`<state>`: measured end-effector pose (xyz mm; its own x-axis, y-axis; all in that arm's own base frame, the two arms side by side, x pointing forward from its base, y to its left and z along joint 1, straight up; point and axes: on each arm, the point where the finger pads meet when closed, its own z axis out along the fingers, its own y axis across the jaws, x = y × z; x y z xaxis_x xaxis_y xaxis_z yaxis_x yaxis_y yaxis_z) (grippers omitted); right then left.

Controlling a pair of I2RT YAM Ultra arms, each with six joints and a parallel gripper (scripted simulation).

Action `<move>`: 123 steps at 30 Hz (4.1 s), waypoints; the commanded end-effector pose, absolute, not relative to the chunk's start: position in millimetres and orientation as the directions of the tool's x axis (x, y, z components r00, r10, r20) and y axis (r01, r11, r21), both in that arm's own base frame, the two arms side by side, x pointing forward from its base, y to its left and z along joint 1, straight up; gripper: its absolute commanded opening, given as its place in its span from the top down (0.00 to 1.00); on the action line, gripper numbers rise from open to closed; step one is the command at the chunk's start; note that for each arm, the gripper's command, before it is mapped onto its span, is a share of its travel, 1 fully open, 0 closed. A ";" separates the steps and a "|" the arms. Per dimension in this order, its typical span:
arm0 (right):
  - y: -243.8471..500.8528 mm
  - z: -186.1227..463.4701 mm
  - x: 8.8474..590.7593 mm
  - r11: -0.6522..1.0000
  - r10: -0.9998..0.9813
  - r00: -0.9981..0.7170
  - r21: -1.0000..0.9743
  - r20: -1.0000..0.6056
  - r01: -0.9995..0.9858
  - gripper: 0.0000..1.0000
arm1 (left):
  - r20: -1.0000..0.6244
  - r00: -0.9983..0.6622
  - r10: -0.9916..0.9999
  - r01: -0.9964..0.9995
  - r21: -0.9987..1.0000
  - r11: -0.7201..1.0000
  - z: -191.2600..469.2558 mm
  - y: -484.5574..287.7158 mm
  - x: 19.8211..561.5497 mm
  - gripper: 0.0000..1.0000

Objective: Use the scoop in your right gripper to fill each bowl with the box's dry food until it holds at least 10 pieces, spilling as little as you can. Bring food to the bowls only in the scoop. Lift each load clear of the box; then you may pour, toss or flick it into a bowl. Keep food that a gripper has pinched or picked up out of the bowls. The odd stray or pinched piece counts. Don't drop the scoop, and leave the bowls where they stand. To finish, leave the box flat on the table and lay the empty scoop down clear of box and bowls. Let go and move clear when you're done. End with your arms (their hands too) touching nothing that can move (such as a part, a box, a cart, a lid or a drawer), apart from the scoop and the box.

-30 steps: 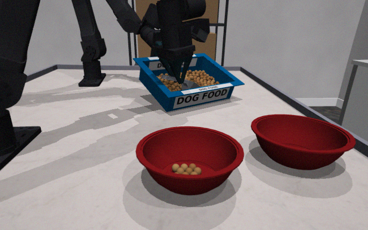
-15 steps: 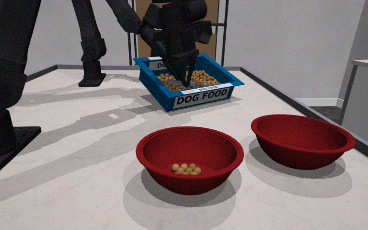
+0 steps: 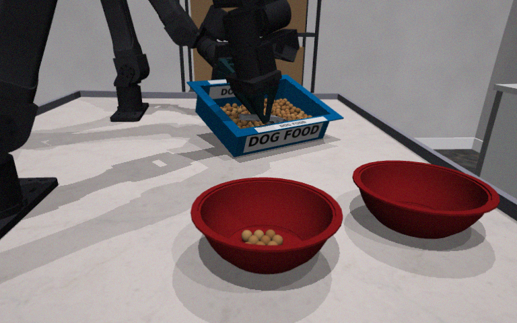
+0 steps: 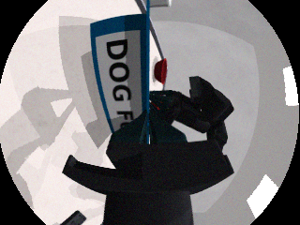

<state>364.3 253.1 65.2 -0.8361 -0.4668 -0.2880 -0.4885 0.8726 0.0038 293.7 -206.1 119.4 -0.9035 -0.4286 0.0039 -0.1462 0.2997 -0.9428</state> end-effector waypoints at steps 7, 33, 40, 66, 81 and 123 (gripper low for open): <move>267.9 77.8 375.9 0.863 -0.473 -0.818 0.015 -0.327 -0.505 1.00 | -0.113 -0.903 -0.414 -0.004 -0.963 0.271 157.0 -209.3 306.1 1.00; 260.6 92.4 382.0 0.872 -0.396 -0.706 0.000 -0.588 -0.489 1.00 | -0.113 -0.905 -0.410 -0.003 -0.963 0.271 157.0 -210.7 305.1 1.00; 263.1 97.9 377.9 0.869 -0.367 -0.646 0.001 -0.669 -0.495 1.00 | -0.113 -0.905 -0.410 -0.003 -0.963 0.271 157.0 -210.7 305.1 1.00; 259.2 119.7 377.7 0.873 -0.276 -0.503 0.004 -0.819 -0.487 1.00 | -0.113 -0.905 -0.410 -0.003 -0.963 0.271 157.0 -210.7 305.1 1.00; 250.1 110.2 373.8 0.879 -0.276 -0.512 0.002 -0.813 -0.477 1.00 | -0.113 -0.905 -0.410 -0.003 -0.963 0.271 157.0 -210.7 305.1 1.00; 165.8 116.0 375.5 0.930 -0.252 -0.658 0.010 -0.710 -0.367 1.00 | -0.113 -0.905 -0.410 -0.003 -0.963 0.271 157.0 -210.7 305.1 1.00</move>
<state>375.9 183.7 111.4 -0.6558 -0.2693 -0.7052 -0.3902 0.9207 0.0113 294.0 -205.8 119.3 -0.9027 -0.4303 0.0033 -0.1465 0.3001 -0.9426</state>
